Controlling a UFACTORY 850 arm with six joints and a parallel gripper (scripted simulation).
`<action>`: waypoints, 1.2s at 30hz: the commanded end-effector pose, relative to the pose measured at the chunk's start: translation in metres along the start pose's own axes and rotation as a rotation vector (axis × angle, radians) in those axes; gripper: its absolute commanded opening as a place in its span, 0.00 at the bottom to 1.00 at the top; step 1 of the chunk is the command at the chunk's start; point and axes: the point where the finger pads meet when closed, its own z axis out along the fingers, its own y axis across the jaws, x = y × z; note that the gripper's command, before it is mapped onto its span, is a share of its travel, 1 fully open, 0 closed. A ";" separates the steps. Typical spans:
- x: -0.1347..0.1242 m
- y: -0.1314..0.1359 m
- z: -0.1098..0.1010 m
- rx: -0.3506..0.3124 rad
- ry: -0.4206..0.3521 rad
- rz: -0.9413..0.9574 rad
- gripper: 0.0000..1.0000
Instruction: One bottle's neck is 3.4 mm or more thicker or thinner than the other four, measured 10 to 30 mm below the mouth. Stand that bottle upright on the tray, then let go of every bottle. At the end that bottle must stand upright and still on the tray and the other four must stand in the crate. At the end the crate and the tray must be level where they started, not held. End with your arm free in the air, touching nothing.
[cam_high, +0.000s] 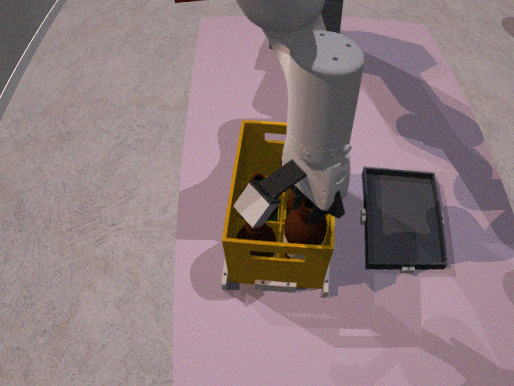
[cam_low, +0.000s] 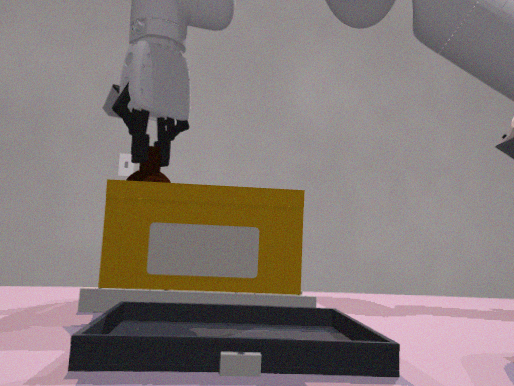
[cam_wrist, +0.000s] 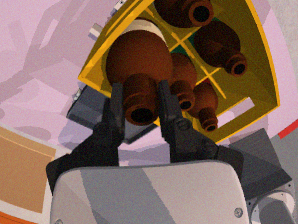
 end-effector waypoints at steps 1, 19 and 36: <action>0.000 0.000 -0.004 0.000 0.000 0.000 0.00; 0.000 0.000 -0.011 0.000 0.000 0.000 0.00; 0.000 0.000 -0.011 0.000 0.000 0.000 0.00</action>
